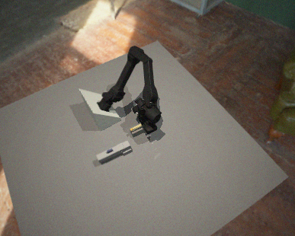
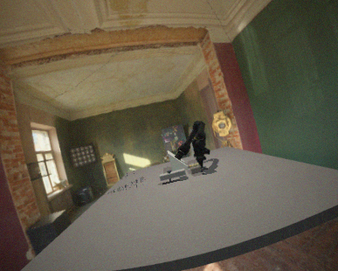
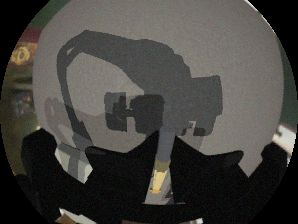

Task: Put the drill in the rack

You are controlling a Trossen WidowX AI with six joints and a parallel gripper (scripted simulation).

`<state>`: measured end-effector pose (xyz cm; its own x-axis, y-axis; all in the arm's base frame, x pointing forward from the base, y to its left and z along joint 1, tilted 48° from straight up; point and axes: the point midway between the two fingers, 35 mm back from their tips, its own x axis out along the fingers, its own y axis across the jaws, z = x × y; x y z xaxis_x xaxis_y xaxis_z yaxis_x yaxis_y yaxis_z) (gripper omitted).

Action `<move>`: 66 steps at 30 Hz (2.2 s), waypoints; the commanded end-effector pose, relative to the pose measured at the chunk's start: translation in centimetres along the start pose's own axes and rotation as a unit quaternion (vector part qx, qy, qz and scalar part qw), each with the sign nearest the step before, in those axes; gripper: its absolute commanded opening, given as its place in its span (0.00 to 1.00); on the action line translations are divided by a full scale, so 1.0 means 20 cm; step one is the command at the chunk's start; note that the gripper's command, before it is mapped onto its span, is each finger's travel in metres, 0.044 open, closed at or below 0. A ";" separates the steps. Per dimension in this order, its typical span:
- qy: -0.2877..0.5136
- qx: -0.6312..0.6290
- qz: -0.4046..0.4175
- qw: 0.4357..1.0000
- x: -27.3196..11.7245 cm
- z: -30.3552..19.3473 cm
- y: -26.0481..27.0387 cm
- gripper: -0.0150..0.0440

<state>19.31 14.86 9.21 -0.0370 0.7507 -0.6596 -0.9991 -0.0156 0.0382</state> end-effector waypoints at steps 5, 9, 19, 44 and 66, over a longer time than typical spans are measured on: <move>0.002 0.003 0.001 1.000 0.05 0.00 0.00 0.25; 0.002 0.003 0.001 1.000 0.07 0.00 0.00 0.25; 0.002 0.003 0.001 1.000 0.12 -0.01 0.01 0.25; 0.002 0.003 0.002 1.000 0.14 -0.03 0.02 0.25; 0.002 0.003 0.002 1.000 0.14 -0.03 0.02 0.25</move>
<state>19.10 16.48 7.73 -0.0275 0.7585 -0.6511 -0.9991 -0.0004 0.0417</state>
